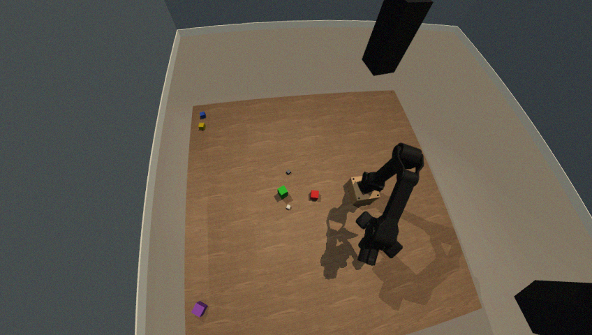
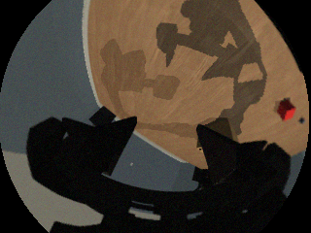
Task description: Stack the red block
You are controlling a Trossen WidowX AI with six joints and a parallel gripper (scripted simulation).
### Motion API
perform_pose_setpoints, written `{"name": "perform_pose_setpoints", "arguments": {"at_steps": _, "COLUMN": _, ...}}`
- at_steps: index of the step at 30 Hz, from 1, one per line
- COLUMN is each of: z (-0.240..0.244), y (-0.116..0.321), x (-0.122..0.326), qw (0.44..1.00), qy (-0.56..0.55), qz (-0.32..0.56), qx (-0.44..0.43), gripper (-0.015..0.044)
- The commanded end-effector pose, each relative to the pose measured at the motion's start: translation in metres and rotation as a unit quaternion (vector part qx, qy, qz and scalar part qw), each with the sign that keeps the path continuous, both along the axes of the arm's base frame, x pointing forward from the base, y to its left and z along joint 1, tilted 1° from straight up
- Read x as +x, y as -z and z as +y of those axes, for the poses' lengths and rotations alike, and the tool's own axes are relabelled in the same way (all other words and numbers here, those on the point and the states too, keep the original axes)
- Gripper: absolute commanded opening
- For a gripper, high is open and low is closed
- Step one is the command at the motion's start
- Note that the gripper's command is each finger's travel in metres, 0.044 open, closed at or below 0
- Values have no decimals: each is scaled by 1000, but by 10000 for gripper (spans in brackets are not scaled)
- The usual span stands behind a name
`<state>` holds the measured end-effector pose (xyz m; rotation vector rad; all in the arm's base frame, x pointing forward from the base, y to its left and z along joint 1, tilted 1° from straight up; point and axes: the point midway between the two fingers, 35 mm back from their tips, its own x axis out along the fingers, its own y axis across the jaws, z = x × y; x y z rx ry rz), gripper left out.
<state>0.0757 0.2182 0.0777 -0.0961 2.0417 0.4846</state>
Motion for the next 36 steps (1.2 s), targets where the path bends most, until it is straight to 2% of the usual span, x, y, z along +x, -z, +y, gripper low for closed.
{"name": "perform_pose_setpoints", "arguments": {"at_steps": 1, "z": -14, "y": 4, "x": 27, "qw": 999, "qy": 36, "qz": -28, "qx": -2, "gripper": 440}}
{"name": "perform_pose_setpoints", "arguments": {"at_steps": 19, "z": -102, "y": 14, "x": 124, "qw": 971, "qy": 192, "qz": -133, "qx": -43, "gripper": 440}}
{"name": "perform_pose_setpoints", "arguments": {"at_steps": 36, "z": -217, "y": 17, "x": 159, "qw": 912, "qy": 330, "qz": -204, "qx": -131, "gripper": 440}}
